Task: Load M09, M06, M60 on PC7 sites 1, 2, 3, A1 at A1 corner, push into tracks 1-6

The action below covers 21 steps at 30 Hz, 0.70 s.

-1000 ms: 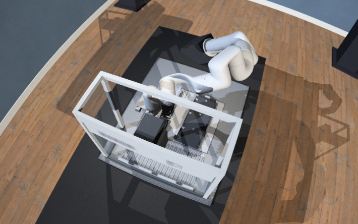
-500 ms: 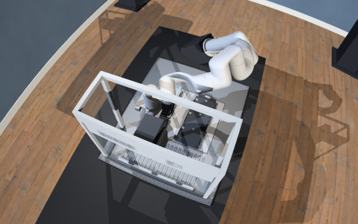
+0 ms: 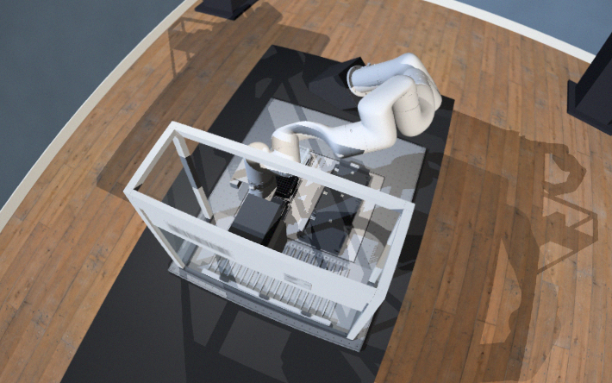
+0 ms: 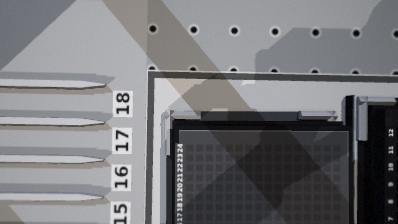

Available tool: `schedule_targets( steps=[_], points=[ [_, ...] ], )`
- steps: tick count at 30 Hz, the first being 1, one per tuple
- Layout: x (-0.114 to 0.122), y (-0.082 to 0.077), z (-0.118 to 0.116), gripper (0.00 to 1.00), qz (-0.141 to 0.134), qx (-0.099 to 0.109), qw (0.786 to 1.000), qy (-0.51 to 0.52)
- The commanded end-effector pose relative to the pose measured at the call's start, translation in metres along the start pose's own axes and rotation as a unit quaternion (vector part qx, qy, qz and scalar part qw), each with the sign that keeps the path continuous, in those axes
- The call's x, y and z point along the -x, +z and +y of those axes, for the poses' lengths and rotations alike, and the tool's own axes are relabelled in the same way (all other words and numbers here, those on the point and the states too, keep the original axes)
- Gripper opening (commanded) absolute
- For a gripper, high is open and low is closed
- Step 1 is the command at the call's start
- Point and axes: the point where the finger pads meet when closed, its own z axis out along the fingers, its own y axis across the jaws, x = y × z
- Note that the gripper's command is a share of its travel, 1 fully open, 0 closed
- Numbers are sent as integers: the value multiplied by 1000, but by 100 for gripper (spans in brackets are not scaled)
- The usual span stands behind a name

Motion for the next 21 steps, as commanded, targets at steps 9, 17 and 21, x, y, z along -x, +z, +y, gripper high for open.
schedule_targets(
  steps=[9,17,21],
  points=[
    [-1,-7,-1,0,2,-2,1000,0],
    [-1,-21,-1,0,2,-2,1000,0],
    [-1,-24,-1,0,2,-2,1000,0]
  ],
)
